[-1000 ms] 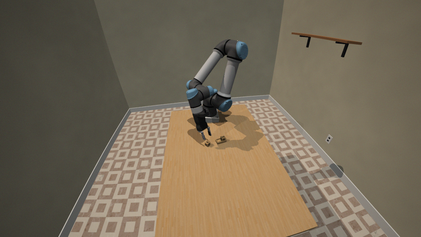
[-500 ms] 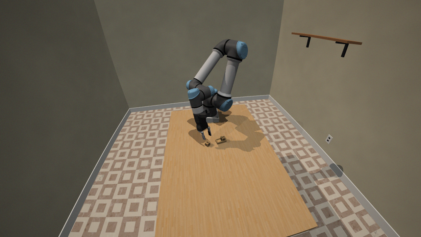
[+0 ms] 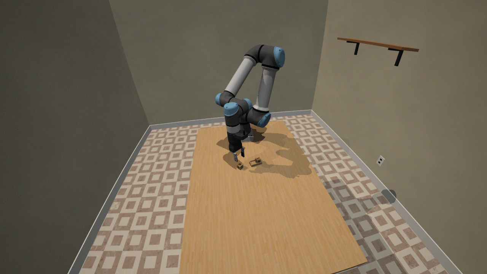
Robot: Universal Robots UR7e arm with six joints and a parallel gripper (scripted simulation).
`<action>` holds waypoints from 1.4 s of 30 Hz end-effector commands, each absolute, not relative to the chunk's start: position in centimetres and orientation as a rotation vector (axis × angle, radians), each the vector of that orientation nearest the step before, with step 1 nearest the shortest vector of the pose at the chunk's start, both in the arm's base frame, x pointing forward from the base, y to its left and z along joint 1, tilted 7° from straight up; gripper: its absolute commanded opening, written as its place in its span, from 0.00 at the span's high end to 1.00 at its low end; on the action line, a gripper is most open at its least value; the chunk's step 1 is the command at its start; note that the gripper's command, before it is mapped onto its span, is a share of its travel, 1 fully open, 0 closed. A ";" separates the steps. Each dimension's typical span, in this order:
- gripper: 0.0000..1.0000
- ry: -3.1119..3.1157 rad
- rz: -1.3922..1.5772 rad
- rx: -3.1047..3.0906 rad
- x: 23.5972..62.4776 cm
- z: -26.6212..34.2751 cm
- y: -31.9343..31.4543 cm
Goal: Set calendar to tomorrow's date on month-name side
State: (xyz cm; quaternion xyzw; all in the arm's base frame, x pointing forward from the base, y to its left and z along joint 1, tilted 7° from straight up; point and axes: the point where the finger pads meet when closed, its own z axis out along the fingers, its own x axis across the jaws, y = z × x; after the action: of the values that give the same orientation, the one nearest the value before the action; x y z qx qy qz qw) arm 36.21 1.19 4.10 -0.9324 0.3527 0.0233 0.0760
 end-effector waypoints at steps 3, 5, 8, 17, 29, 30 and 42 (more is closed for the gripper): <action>0.00 1.071 0.086 -2.831 36.3 4.2 1.2; 0.00 1.072 0.088 -2.836 36.3 4.2 1.2; 0.00 1.072 0.088 -2.836 36.3 4.2 1.2; 0.00 1.072 0.088 -2.836 36.3 4.2 1.2; 0.00 1.070 0.088 -2.837 36.3 4.2 1.2; 0.00 1.068 0.088 -2.838 36.3 4.2 1.2; 0.00 0.996 0.083 -2.863 36.3 4.2 1.3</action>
State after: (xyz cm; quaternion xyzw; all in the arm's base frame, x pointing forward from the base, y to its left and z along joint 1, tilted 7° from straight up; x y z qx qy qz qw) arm 36.28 1.29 4.18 -0.9386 0.3394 0.0287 0.0544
